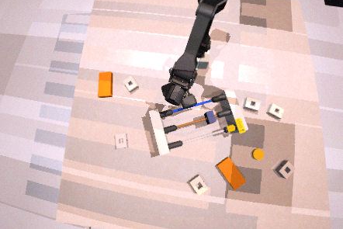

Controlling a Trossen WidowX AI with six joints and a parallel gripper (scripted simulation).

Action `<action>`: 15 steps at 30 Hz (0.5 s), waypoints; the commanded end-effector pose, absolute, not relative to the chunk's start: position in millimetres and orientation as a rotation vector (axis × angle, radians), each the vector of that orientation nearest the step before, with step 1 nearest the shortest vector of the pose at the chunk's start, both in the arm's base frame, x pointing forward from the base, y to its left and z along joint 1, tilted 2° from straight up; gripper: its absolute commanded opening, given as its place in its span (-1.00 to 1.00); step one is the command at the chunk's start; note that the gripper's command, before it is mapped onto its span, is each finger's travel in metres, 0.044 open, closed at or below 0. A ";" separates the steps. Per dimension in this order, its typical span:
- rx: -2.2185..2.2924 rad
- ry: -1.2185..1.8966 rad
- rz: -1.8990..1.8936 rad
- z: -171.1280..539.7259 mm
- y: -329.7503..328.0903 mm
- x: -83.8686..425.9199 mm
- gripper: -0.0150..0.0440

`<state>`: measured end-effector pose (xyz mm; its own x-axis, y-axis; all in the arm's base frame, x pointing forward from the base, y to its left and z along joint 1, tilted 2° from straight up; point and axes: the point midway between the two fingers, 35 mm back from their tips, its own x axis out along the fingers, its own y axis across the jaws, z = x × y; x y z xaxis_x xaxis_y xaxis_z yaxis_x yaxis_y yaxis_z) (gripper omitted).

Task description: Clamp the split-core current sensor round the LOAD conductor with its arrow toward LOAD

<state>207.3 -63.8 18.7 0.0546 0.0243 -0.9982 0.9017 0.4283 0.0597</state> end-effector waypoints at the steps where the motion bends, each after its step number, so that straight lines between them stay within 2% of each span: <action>1: 0.912 1.357 -0.839 11.8 -63.3 204.8 0.59; 15: 0.913 1.354 -0.832 14.4 -63.5 206.7 0.32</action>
<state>206.3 -63.4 14.1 0.0521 0.0249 -0.9983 0.9019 0.4282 0.0578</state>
